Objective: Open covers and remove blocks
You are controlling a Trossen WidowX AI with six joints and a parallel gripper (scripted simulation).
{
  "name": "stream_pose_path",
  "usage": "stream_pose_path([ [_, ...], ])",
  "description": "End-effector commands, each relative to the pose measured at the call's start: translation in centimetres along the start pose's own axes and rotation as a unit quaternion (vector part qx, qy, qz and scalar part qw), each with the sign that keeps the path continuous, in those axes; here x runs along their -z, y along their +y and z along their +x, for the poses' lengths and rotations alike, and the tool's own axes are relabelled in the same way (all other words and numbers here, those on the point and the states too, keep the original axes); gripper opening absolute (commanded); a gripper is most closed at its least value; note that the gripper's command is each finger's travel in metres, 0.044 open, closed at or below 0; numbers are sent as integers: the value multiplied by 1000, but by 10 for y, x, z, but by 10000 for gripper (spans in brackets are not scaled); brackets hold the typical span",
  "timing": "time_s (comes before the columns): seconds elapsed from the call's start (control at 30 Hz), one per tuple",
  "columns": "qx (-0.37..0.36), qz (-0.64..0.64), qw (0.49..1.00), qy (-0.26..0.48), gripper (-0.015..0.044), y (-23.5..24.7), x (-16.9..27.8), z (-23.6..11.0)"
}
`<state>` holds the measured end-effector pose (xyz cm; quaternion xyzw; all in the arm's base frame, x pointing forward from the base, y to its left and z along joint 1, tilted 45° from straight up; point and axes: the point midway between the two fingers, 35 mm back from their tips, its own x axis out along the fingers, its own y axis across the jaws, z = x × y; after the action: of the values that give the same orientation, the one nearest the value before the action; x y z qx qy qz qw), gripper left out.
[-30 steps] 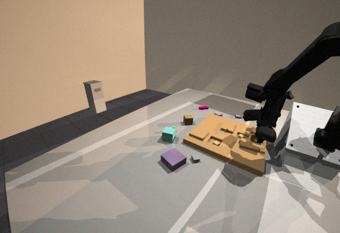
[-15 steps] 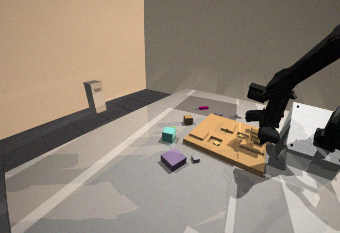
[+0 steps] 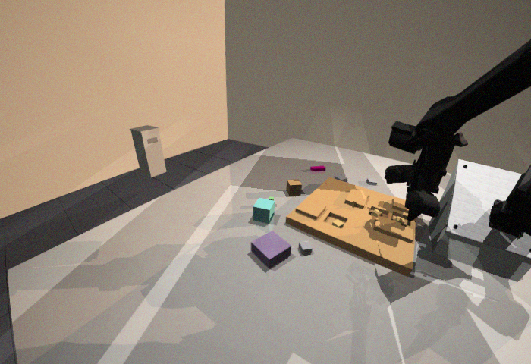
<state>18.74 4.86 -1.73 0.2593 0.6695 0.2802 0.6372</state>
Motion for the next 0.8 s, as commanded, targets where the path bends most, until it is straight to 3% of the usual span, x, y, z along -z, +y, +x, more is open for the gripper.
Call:
stream_pose_path([
  [0.0,3,-4,1000,-1,0,-1,-2,-7],
  [0.53,3,-4,1000,-1,0,0,0,-28],
  [0.77,1,170,986,0,0,-15,-27,-29],
])
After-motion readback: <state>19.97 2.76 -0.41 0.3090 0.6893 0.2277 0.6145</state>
